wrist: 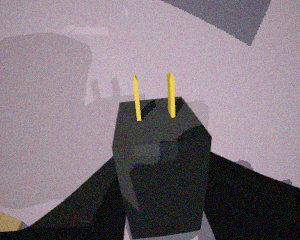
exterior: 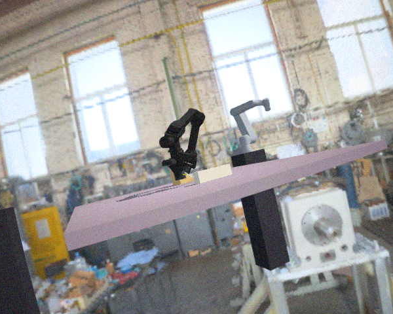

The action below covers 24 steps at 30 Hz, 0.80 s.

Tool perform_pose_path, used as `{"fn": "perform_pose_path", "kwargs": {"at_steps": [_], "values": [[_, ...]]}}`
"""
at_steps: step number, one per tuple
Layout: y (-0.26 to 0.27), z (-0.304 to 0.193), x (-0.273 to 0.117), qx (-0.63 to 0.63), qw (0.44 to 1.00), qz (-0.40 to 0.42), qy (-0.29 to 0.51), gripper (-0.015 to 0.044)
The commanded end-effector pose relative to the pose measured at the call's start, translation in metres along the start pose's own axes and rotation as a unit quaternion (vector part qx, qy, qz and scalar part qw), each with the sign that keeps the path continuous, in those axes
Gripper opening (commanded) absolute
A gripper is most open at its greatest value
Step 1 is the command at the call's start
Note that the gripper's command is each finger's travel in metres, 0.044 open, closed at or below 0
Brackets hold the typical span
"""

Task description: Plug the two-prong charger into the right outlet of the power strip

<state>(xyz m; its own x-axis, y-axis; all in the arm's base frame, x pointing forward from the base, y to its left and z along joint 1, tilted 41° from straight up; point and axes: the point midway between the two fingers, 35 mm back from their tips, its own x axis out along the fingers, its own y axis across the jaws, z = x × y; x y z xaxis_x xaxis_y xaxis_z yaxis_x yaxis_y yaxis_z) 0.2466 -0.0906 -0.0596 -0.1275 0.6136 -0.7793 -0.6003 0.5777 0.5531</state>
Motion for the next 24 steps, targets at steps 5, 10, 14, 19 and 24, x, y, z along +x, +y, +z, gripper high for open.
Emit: {"fn": "perform_pose_path", "kwargs": {"at_steps": [5,10,14,19,24], "values": [[0.001,-0.001,-0.020,0.001,1.000,-0.006,-0.001,0.0000],[0.005,0.004,-0.016,0.020,1.000,-0.005,-0.001,0.0000],[0.010,0.009,-0.012,0.040,0.999,-0.003,-0.002,0.0000],[0.016,0.015,-0.007,0.065,0.998,-0.002,-0.002,0.0000],[0.023,0.021,-0.002,0.091,0.996,0.000,-0.002,0.0000]]}}
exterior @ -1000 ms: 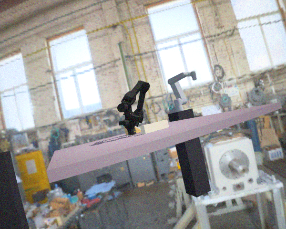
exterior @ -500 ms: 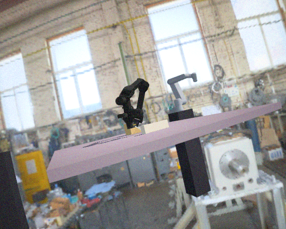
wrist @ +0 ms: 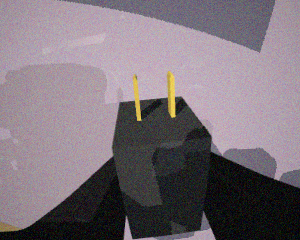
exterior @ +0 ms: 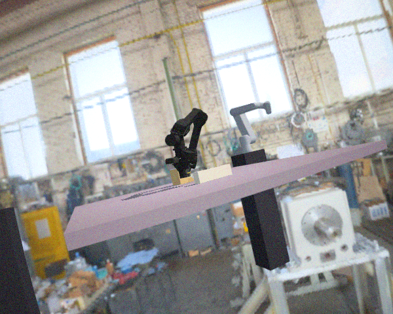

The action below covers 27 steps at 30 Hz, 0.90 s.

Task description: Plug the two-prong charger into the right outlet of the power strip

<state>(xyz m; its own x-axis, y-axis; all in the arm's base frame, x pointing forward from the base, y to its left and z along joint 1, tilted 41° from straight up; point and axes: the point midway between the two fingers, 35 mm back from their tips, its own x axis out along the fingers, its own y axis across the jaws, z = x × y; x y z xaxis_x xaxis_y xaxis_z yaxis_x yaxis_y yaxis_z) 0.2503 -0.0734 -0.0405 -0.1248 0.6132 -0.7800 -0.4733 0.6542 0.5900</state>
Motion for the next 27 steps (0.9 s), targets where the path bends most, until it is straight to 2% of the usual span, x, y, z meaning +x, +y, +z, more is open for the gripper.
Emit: {"fn": "perform_pose_path", "kwargs": {"at_steps": [1,27], "values": [[0.006,0.003,0.004,0.019,1.000,0.002,-0.001,0.0000],[0.031,0.026,0.021,0.113,0.993,0.011,-0.001,0.0000]]}}
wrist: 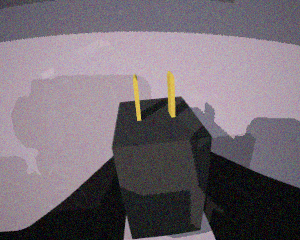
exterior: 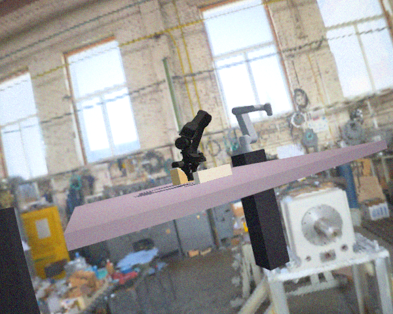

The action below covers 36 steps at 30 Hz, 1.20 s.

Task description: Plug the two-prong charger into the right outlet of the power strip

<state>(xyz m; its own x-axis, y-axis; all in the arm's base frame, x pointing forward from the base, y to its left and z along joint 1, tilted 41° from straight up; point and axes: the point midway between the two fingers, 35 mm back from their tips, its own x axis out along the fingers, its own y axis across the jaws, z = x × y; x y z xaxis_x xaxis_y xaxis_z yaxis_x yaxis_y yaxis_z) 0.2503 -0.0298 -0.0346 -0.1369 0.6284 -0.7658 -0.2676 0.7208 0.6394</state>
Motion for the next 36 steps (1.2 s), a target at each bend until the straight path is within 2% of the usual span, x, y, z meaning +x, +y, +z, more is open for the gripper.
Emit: {"fn": "perform_pose_path", "kwargs": {"at_steps": [1,26,36], "values": [[0.000,0.008,-0.001,0.005,1.000,-0.001,-0.003,0.0000],[0.010,0.047,0.003,0.040,0.999,0.004,-0.002,0.0000],[0.011,0.049,0.004,0.041,0.999,0.004,-0.002,0.0000]]}}
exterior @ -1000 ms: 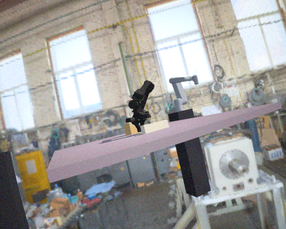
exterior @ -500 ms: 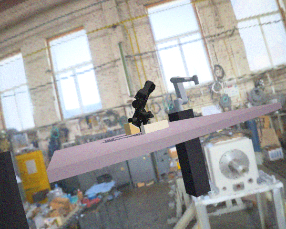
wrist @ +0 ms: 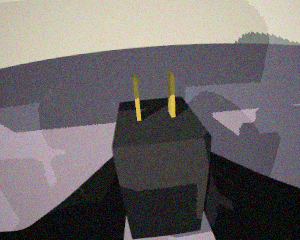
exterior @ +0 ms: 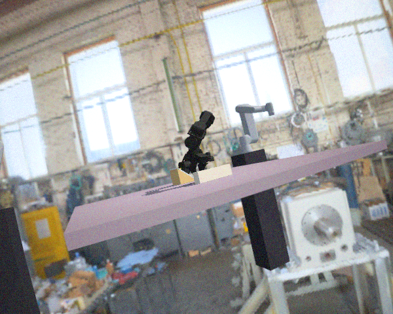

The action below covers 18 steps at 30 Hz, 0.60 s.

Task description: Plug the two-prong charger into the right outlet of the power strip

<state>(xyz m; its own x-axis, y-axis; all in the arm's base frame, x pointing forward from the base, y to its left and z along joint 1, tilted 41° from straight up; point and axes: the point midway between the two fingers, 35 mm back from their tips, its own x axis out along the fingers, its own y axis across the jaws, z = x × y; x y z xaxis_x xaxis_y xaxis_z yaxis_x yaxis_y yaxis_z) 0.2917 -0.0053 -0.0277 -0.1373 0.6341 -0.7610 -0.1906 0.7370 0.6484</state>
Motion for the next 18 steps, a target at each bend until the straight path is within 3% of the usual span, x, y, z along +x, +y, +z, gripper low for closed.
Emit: {"fn": "perform_pose_path", "kwargs": {"at_steps": [1,18], "values": [[0.0005,0.0014,-0.0009,0.001,1.000,0.000,-0.002,0.0000],[0.0008,0.0037,-0.0016,0.001,1.000,0.000,-0.002,0.0000]]}}
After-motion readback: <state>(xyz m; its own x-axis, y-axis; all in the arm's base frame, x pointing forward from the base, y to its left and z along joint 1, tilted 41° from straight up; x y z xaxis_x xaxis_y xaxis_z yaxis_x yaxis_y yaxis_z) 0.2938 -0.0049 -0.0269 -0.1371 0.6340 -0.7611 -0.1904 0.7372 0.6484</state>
